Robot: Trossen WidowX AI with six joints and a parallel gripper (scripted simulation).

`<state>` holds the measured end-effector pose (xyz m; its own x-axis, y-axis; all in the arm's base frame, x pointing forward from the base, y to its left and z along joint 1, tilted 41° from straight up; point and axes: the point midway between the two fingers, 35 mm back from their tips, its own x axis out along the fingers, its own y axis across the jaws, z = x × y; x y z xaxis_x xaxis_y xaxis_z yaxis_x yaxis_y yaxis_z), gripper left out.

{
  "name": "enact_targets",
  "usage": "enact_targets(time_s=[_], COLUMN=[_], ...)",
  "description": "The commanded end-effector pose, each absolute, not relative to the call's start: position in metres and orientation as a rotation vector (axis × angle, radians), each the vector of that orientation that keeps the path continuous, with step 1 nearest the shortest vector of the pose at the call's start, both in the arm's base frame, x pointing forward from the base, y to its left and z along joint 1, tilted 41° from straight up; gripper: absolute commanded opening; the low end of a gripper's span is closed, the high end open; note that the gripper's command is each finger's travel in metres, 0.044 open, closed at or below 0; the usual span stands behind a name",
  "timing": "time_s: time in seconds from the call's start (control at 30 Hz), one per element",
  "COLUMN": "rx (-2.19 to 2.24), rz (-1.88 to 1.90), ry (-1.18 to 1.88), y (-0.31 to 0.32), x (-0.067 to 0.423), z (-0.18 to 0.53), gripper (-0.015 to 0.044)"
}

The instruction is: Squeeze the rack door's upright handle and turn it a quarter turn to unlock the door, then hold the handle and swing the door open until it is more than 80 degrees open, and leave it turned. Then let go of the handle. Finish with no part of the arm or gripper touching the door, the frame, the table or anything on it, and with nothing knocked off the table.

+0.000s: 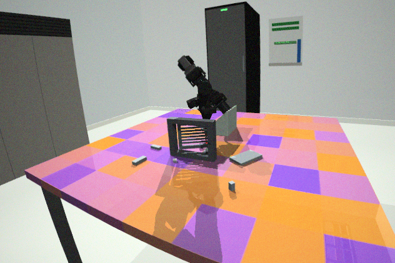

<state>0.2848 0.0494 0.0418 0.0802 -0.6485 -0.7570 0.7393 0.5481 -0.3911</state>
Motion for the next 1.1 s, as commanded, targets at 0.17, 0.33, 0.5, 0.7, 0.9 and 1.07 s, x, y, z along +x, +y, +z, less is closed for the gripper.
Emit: enact_targets(time_s=[0.17,0.33,0.5,0.7,0.9,1.07], rx=[-0.044,-0.112,-0.178,-0.249,-0.322,-0.381], rz=[-0.937,-0.889,-0.841,-0.789,-0.734,-0.687], ry=[1.149,1.189,1.224,1.262,1.299,1.327], y=[0.035,0.026,0.017,0.008,-0.002,-0.01], x=[0.275,0.27,0.266,0.263,0.262,0.261], z=[0.053,0.06,0.067,0.075,0.083,0.09], gripper=[0.0025,0.0025,0.0025,0.0025,0.0025,0.0025])
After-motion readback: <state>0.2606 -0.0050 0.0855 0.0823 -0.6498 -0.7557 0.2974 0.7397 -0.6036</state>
